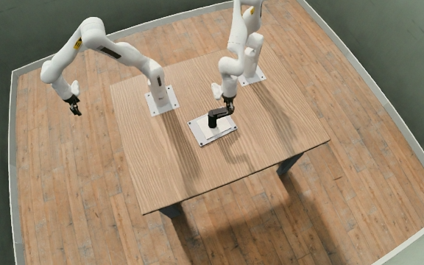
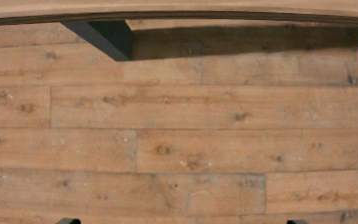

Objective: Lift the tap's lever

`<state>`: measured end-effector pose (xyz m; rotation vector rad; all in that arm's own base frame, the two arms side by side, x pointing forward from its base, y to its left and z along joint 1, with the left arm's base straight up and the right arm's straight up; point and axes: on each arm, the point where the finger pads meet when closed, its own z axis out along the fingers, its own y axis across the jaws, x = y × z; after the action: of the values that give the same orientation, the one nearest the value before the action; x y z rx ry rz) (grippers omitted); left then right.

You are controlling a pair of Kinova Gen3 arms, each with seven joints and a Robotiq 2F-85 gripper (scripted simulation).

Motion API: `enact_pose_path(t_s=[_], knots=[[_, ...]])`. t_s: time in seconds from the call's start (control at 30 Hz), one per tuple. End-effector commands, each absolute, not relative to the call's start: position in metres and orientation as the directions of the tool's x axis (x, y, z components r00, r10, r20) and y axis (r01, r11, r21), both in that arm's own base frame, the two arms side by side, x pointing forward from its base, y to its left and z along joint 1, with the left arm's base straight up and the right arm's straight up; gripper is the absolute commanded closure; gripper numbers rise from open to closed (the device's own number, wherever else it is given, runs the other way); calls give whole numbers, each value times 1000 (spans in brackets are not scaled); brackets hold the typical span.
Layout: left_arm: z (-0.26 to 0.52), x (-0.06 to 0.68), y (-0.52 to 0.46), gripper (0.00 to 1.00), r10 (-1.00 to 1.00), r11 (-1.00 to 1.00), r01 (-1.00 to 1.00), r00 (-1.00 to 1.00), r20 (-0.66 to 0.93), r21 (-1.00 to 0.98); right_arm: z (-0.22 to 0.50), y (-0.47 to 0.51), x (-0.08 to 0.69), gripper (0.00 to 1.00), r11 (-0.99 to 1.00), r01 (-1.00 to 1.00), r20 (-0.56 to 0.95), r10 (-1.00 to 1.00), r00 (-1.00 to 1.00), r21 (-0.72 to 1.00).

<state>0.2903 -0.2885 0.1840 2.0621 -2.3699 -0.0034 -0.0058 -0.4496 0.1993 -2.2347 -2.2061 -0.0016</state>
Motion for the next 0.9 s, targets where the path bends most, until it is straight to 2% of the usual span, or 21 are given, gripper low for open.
enact_pose_path(t_s=[0.0,0.87], knots=[[185,291,-289,266,-990,138,-990,-138,0,0,200,-450,-6,2,-13,1000,0,1000,13,0],[178,291,-289,266,-990,138,-990,-138,0,0,200,-450,-6,2,-13,1000,0,1000,13,0]])
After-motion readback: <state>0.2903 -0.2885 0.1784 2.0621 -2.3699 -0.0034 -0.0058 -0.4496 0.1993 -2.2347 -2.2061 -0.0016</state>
